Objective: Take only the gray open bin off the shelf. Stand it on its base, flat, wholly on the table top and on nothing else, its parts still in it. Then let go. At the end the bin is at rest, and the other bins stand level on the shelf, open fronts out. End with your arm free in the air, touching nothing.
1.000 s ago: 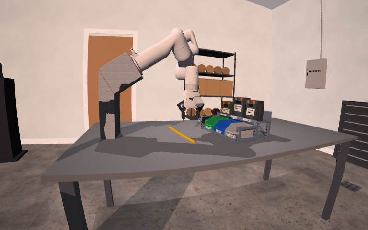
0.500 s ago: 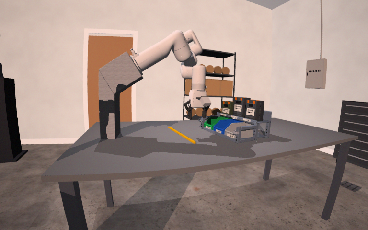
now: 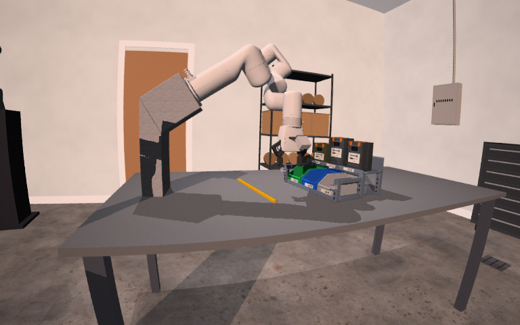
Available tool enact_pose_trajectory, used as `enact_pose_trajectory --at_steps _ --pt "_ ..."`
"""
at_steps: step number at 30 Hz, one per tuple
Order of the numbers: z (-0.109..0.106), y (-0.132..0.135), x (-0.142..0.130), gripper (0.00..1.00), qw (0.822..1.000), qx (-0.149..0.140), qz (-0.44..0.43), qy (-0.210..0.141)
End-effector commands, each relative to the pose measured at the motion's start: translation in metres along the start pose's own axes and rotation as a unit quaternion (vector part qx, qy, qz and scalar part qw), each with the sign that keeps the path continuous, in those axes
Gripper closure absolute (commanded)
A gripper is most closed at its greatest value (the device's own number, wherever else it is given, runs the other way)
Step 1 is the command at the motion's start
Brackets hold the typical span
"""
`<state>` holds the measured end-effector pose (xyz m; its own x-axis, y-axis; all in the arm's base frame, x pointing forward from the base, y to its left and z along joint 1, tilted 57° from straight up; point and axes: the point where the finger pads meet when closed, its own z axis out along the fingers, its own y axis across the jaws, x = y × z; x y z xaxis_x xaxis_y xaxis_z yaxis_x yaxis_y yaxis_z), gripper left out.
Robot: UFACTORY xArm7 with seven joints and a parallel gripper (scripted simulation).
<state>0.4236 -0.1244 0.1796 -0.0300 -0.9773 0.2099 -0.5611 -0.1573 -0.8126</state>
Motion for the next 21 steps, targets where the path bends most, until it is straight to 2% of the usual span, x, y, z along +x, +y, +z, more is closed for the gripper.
enact_pose_trajectory --at_steps 1,4,16,21 --pt "-0.003 -0.015 0.013 0.0 1.0 0.001 0.001 0.001" --pt "-0.006 -0.039 0.032 0.0 1.0 0.001 0.001 0.001" --pt "-0.006 -0.039 0.032 0.0 1.0 0.001 0.001 0.001" --pt "-0.011 -0.077 0.063 0.0 1.0 0.001 0.001 0.001"
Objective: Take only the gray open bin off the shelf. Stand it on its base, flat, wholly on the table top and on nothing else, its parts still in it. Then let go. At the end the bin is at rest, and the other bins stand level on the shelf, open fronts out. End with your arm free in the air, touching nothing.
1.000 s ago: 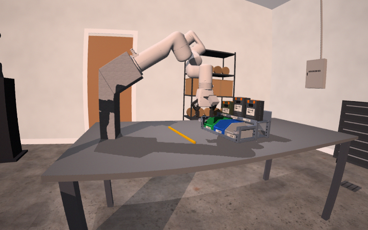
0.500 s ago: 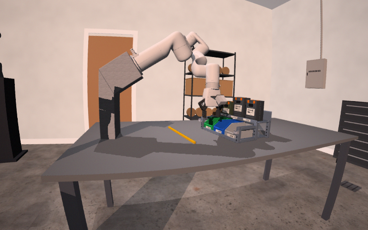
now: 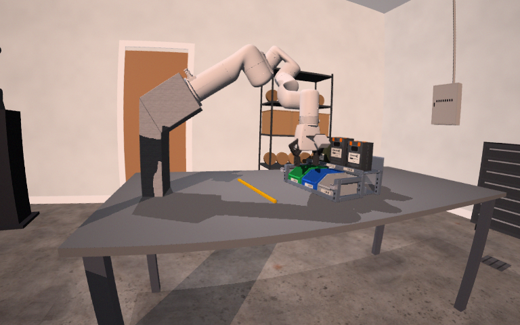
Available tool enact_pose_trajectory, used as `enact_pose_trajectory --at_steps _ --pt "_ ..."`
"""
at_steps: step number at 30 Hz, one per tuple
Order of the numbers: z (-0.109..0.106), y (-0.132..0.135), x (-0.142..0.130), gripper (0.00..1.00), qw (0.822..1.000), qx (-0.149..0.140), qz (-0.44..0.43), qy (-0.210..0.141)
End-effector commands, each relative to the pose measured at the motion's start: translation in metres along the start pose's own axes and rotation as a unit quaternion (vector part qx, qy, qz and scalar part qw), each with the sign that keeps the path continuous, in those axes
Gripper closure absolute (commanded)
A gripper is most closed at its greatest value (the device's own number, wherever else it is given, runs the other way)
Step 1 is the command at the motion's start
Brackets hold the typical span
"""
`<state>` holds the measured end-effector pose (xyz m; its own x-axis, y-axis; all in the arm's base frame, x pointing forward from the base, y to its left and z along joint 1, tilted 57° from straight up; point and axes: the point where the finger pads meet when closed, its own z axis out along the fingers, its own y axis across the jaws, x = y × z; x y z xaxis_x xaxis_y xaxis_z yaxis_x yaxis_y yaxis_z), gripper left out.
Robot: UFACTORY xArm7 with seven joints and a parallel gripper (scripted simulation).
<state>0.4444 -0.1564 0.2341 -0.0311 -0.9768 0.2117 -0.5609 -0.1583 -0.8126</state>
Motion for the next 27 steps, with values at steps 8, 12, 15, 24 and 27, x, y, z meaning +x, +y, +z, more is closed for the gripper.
enact_pose_trajectory --at_steps 8,12,15,24,27 --pt "-0.003 -0.026 0.021 0.0 1.0 0.001 0.001 0.0" --pt "-0.003 -0.026 0.021 0.0 1.0 0.001 0.001 0.0" --pt "-0.007 -0.051 0.041 0.0 1.0 0.001 0.001 0.0" --pt "-0.009 -0.068 0.055 0.0 1.0 0.001 0.001 0.0" --pt "-0.009 -0.068 0.055 0.0 1.0 0.001 0.001 0.0"
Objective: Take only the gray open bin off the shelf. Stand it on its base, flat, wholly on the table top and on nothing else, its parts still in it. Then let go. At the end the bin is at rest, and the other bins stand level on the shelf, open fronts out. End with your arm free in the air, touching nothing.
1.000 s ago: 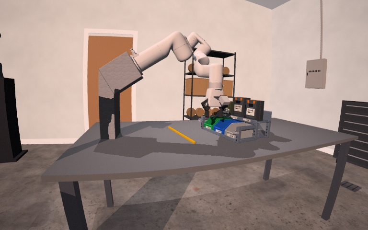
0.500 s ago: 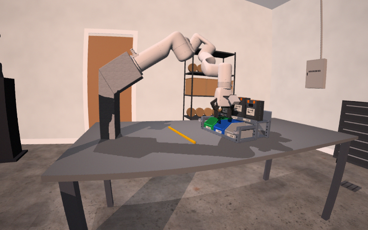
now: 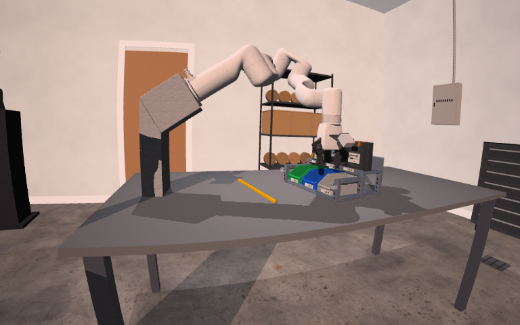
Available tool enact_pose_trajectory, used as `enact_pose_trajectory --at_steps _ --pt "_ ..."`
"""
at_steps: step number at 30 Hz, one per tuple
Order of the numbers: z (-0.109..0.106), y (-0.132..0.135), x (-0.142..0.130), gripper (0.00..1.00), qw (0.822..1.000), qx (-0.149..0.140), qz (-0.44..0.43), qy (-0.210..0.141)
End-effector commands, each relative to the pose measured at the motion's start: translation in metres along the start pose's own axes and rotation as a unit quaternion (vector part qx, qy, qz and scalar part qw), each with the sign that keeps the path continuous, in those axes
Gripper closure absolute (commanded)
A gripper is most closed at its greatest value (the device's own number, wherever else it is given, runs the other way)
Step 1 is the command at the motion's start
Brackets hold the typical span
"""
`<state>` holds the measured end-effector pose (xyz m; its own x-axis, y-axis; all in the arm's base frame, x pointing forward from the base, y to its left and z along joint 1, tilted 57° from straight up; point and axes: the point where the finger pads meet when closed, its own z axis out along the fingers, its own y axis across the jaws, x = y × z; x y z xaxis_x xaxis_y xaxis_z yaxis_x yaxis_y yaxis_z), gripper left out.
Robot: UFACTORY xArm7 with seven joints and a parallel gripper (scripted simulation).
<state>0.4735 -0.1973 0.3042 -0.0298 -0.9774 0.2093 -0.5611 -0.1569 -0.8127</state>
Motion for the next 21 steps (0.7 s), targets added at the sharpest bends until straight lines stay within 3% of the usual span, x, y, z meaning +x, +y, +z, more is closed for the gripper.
enact_pose_trajectory --at_steps 1,19,21 --pt "-0.001 -0.001 0.001 0.0 1.0 0.001 0.0 0.001" --pt "-0.001 -0.001 0.001 0.0 1.0 0.001 0.0 0.001" --pt "0.011 -0.001 0.001 0.0 1.0 0.001 0.0 0.001"
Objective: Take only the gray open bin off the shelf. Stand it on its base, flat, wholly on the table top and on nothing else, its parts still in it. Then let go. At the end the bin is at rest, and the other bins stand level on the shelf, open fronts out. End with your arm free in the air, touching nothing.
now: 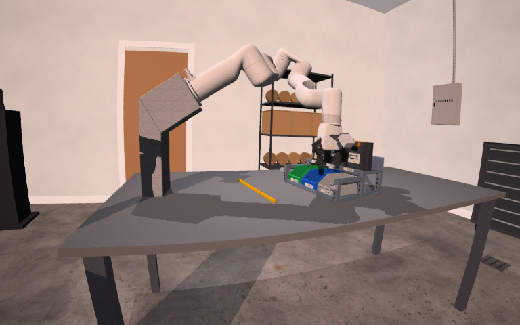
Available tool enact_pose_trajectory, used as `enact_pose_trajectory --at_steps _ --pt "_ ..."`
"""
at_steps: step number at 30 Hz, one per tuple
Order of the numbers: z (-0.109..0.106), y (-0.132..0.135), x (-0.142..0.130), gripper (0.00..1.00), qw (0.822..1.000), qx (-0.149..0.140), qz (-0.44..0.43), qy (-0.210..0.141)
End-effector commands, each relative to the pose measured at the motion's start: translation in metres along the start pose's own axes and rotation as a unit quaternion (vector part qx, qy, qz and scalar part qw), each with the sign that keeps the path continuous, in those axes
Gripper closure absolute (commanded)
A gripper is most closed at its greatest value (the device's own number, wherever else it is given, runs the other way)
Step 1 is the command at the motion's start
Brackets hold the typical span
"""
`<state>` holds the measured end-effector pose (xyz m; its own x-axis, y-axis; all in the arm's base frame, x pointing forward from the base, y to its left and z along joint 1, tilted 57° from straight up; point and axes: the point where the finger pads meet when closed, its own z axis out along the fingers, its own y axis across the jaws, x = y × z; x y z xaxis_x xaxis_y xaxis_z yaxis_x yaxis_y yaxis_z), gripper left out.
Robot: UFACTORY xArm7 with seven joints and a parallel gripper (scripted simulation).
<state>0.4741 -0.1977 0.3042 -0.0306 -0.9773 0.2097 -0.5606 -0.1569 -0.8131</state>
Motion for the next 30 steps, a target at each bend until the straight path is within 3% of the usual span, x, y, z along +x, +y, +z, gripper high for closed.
enact_pose_trajectory --at_steps 1,3,15,20,30 --pt "0.017 0.0 0.0 0.0 1.0 0.001 0.0 0.001" --pt "0.029 0.0 0.0 0.0 1.0 0.001 0.0 0.001" --pt "0.029 0.0 0.0 0.0 1.0 0.001 0.0 0.001" --pt "0.073 0.001 0.0 0.0 1.0 0.001 0.0 0.001" --pt "0.073 0.001 0.0 0.0 1.0 0.001 0.0 0.001"
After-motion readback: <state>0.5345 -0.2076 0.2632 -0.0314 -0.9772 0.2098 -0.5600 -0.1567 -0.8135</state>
